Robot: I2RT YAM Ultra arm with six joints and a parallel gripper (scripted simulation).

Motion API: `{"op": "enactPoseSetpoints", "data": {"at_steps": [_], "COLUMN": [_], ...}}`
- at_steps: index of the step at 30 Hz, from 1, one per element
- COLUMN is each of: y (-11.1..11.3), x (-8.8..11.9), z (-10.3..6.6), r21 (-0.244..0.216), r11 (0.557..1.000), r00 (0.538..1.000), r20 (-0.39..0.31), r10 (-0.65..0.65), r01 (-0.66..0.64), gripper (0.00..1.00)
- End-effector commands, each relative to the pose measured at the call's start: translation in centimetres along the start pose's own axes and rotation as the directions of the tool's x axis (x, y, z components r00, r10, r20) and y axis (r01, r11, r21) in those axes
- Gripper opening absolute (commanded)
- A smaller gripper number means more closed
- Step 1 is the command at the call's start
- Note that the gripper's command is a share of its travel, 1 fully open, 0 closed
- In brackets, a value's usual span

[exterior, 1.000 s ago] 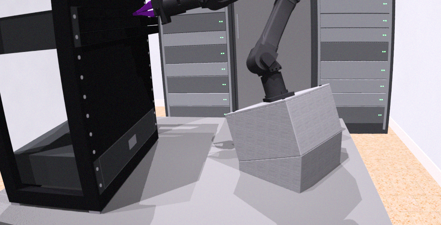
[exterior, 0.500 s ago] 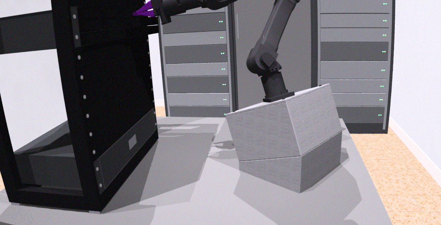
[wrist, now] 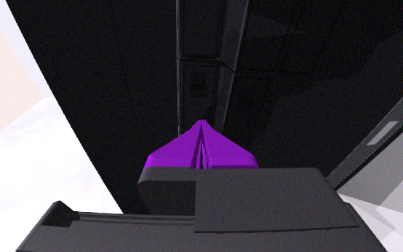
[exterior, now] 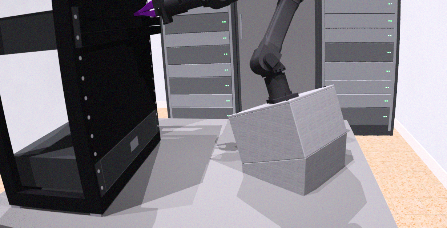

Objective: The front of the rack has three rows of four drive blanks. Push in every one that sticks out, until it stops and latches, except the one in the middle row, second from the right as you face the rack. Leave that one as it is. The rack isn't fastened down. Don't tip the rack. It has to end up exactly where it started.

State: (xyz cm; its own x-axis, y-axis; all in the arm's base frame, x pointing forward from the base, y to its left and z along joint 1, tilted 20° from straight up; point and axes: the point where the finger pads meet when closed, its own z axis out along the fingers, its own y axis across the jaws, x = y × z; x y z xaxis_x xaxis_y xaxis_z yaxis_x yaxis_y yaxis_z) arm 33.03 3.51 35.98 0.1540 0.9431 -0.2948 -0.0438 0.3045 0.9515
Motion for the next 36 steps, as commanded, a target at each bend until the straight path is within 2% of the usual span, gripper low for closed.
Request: {"op": "enactPoseSetpoints", "data": {"at_steps": [1, 36], "y": [6.92, 7.44], "x": [-0.71, -0.93], "z": [0.55, 0.79], "r21": [-0.197, -0.196], "r11": [0.977, 0.977], "r00": [0.997, 0.997], "r20": [-0.014, -0.010], "r10": [0.081, 0.081], "r01": [-0.082, -0.081], "gripper": [0.00, 0.00]}}
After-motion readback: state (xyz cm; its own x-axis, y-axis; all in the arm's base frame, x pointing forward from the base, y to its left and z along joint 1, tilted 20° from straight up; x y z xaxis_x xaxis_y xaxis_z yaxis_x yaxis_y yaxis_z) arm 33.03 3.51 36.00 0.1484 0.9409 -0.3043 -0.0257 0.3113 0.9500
